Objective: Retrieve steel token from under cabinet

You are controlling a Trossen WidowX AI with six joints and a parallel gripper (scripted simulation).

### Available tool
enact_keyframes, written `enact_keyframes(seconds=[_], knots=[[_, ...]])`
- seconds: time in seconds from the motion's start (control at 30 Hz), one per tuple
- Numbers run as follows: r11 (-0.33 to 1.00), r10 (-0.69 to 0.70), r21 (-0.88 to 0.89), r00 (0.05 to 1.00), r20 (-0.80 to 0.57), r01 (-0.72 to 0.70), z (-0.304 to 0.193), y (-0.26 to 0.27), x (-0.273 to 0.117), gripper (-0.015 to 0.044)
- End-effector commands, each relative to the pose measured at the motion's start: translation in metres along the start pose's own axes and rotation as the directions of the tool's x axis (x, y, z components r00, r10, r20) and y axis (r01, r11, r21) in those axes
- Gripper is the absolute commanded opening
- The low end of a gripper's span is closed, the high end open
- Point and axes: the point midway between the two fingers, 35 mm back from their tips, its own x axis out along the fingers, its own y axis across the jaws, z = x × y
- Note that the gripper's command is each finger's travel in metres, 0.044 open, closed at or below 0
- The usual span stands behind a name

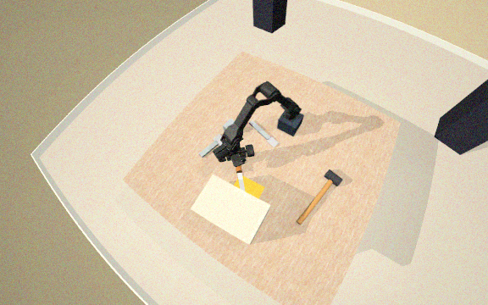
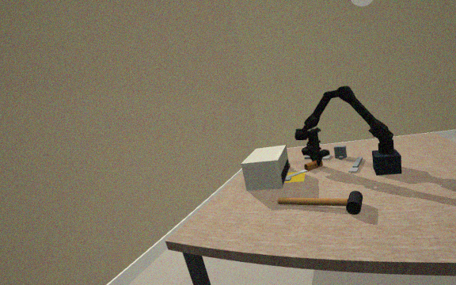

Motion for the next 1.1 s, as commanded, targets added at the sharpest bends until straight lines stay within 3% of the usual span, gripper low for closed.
enact_keyframes(seconds=[0.0,1.07], knots=[[1.000,0.009,-0.004,1.000,0.000,-0.009,0.001,0.005,0.001,0.0000],[1.000,0.009,-0.004,1.000,-0.004,-0.009,-0.050,-0.001,0.001,0.0000]])
